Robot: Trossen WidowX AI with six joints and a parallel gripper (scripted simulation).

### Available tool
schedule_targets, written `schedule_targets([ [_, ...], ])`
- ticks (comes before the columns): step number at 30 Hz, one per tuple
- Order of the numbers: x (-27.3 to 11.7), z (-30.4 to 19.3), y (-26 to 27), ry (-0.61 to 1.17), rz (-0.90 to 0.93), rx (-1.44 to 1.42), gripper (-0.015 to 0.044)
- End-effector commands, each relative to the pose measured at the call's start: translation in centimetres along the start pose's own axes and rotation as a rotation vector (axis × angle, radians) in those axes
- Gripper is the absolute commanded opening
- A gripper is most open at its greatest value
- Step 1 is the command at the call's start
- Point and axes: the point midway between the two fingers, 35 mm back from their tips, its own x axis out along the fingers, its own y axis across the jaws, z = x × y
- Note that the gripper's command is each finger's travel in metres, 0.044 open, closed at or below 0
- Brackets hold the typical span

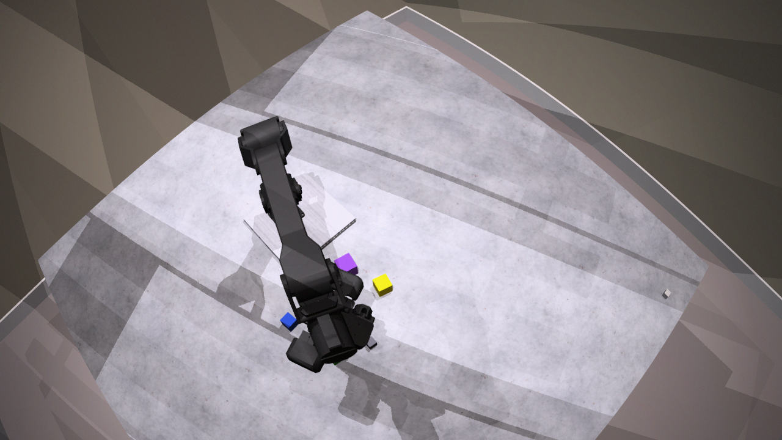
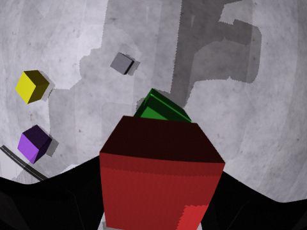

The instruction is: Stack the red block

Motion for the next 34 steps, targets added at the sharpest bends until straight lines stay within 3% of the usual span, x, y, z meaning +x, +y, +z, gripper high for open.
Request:
schedule_targets([
  [1, 0.03, -0.01, 0.02, 0.001, 0.001, 0.0, 0.0184],
  [11, 0.03, -0.01, 0.02, 0.001, 0.001, 0.0, 0.044],
  [34, 0.03, -0.01, 0.02, 0.001, 0.001, 0.0, 0.044],
])
